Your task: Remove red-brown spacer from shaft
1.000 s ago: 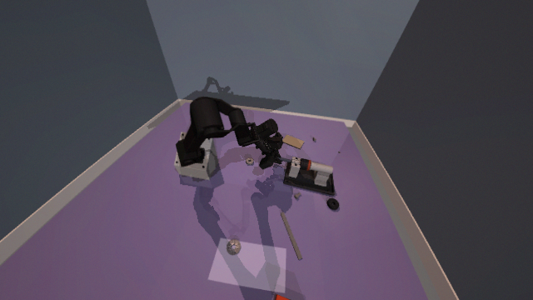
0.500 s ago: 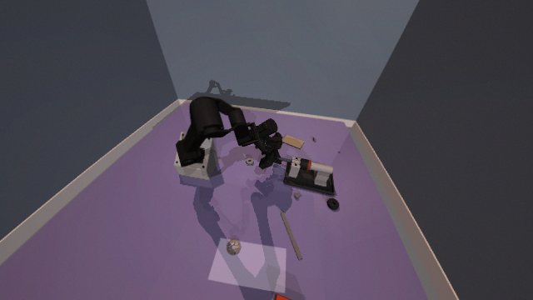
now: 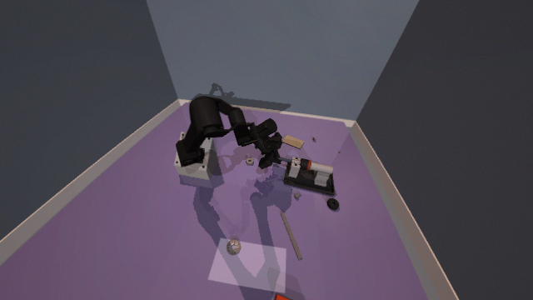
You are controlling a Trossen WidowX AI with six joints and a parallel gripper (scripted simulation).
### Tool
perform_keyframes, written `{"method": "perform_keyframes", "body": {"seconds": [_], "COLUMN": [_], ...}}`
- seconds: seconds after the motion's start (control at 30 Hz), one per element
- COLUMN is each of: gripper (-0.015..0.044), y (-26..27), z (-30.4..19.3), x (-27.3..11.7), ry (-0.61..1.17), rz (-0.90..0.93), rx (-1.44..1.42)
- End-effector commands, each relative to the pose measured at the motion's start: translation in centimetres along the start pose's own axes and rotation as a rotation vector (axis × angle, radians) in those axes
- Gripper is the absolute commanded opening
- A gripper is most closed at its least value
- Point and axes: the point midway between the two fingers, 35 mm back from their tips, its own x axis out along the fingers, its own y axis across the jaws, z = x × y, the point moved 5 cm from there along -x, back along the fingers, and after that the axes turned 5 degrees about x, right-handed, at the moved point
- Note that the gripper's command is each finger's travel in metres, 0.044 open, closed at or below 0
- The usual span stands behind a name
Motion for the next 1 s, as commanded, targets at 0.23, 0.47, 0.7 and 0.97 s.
{"method": "perform_keyframes", "body": {"seconds": [0.23, 0.47, 0.7, 0.97], "gripper": [0.0000, 0.0000, 0.0000, 0.0000], "y": [-0.05, -0.05, -0.06, -0.06], "z": [-0.16, -0.21, -0.27, -0.34], "x": [-0.11, -0.17, -0.23, -0.29], "ry": [0.001, 0.001, 0.001, 0.001], "rz": [-0.003, -0.003, -0.003, -0.003], "rx": [0.001, 0.001, 0.001, 0.001]}}
